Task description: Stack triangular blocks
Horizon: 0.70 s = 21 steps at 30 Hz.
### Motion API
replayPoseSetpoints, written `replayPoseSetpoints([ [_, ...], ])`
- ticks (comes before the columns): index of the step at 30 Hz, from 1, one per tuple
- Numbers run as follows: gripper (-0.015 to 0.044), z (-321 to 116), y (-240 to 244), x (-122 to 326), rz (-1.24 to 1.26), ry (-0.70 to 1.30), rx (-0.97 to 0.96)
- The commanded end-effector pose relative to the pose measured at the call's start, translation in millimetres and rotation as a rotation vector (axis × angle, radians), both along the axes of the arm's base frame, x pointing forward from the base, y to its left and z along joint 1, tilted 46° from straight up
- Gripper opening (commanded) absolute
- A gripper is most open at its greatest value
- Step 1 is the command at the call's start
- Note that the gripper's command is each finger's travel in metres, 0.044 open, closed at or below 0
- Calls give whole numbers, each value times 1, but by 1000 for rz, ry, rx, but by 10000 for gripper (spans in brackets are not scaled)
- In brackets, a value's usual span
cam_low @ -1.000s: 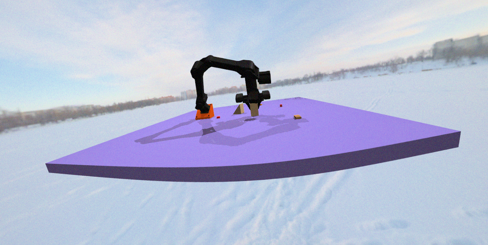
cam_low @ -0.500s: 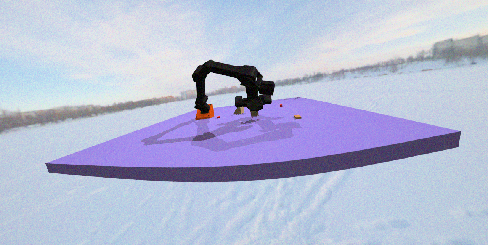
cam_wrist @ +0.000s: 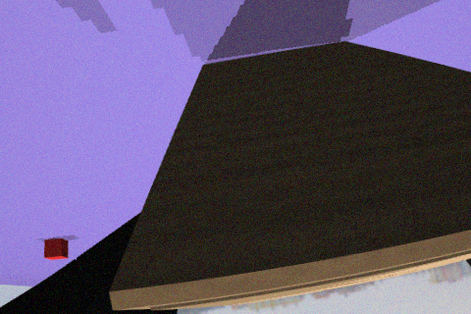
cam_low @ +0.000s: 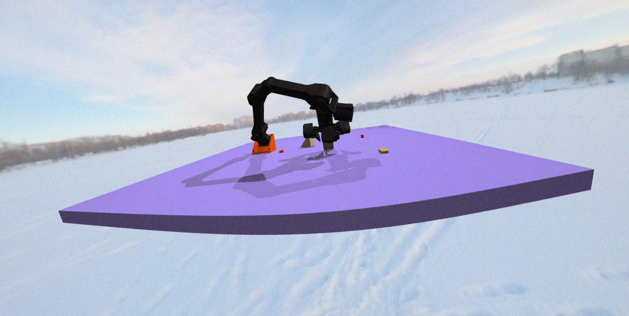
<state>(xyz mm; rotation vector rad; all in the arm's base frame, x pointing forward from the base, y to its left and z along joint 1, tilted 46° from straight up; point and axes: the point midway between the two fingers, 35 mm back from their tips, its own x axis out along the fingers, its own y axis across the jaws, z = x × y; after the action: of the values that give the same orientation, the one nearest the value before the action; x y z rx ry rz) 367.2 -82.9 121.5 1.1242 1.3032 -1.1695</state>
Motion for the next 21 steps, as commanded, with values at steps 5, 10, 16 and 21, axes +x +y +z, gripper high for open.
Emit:
replayPoseSetpoints([
  [5, 440, -1, 0, -1, -6, 4, -4],
  [10, 440, -1, 0, -1, -6, 4, -4],
  [16, 440, 50, 53, -2, -8, -36, -3],
  [21, 440, 68, 72, -7, -9, -49, 1],
])
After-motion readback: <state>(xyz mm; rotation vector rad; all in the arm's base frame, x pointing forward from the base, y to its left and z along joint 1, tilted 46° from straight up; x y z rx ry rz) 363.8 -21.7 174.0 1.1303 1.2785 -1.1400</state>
